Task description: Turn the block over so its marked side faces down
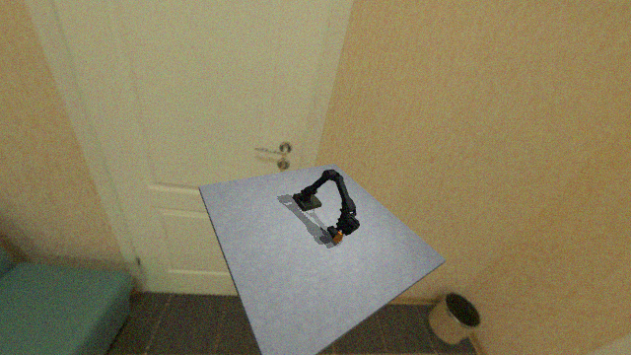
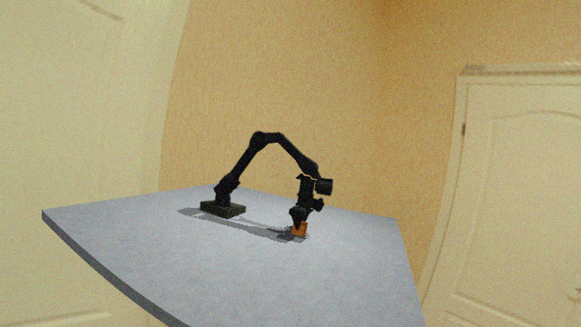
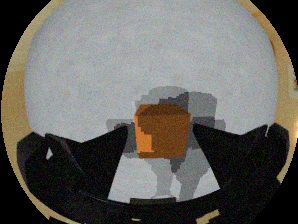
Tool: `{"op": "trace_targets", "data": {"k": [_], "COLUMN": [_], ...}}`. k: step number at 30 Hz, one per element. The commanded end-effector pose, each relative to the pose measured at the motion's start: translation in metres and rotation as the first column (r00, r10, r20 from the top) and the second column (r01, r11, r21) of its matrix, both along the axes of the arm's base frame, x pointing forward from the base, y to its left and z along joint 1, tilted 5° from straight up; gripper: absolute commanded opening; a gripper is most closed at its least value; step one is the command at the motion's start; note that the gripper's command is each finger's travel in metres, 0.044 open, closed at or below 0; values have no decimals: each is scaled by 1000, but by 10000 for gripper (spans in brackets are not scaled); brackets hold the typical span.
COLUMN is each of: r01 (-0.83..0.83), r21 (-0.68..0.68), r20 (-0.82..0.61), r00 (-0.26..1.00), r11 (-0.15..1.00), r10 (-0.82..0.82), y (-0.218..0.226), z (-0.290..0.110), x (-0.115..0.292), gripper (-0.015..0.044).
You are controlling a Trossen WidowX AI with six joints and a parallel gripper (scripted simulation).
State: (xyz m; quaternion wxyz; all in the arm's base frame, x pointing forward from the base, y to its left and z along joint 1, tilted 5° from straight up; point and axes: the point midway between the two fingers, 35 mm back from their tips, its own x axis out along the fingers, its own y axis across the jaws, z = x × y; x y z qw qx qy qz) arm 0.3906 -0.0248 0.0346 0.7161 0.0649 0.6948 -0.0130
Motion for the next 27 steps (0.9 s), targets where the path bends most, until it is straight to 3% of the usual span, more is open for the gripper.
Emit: {"op": "trace_targets", "data": {"k": [1, 4, 23, 27], "r01": [4, 4, 4, 5], "r21": [5, 5, 5, 5], "r20": [0, 0, 0, 0], "r00": [1000, 1000, 1000, 1000], "r11": [1000, 1000, 1000, 1000], "r10": [-4, -4, -4, -5], "y": [1, 1, 1, 0], "z": [-2, -2, -2, 14], "x": [0, 0, 0, 0], "gripper": [309, 230, 103, 0]}}
